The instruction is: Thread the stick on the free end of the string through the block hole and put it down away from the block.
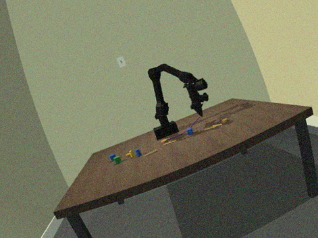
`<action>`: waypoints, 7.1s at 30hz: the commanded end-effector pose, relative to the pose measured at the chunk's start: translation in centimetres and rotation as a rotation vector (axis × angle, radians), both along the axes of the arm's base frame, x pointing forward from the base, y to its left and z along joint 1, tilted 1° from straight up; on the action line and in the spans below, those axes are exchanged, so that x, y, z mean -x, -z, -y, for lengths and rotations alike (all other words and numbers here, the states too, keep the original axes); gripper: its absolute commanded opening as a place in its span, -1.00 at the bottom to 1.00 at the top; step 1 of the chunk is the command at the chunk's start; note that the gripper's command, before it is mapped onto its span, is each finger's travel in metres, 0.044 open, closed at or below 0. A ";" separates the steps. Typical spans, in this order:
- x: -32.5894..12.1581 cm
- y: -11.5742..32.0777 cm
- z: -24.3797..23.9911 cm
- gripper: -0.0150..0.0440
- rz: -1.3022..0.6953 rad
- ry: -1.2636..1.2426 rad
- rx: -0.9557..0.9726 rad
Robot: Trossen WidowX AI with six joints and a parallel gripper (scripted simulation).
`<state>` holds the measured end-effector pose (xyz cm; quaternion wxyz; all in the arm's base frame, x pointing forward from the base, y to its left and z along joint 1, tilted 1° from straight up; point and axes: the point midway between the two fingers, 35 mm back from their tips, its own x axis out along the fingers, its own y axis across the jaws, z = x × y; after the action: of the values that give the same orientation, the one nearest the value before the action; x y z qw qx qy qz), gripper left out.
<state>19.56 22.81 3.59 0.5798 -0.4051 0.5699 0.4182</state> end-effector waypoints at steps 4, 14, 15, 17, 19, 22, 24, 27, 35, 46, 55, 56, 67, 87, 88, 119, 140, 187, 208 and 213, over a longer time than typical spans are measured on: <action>-0.5 0.1 0.7 -0.49 -0.011 -0.075 0.009; -1.3 0.1 1.8 -0.49 -0.026 -0.189 0.017; -1.4 0.1 2.0 -0.49 -0.028 -0.200 0.017; -1.6 0.1 2.2 -0.49 -0.031 -0.220 0.018; -1.7 0.2 2.4 -0.49 -0.034 -0.240 0.019; -1.9 0.2 2.7 -0.49 -0.038 -0.271 0.020; -2.1 0.2 3.0 -0.49 -0.041 -0.291 0.020; -2.3 0.2 3.3 -0.49 -0.047 -0.326 0.021; -2.8 0.2 4.3 -0.49 -0.061 -0.419 0.020; -3.5 0.3 5.6 -0.49 -0.083 -0.550 0.016; -4.0 0.3 6.7 -0.49 -0.100 -0.656 0.007; -4.1 0.3 6.8 -0.49 -0.102 -0.667 0.006; -4.7 0.3 8.2 -0.49 -0.120 -0.788 -0.012; -5.5 0.4 10.8 -0.49 -0.153 -1.034 -0.055; -5.5 0.4 11.0 -0.49 -0.155 -1.046 -0.057; -6.2 0.4 15.2 -0.49 -0.180 -1.428 -0.164; -6.3 0.3 18.0 -0.49 -0.162 -1.708 -0.264; -10.7 0.0 18.3 -0.49 -0.113 -1.742 -0.200; -13.3 -0.1 18.2 -0.49 -0.085 -1.749 -0.160; -14.0 -0.1 18.2 -0.49 -0.079 -1.750 -0.151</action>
<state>32.97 4.68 3.94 0.0592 -0.6404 0.0446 0.7645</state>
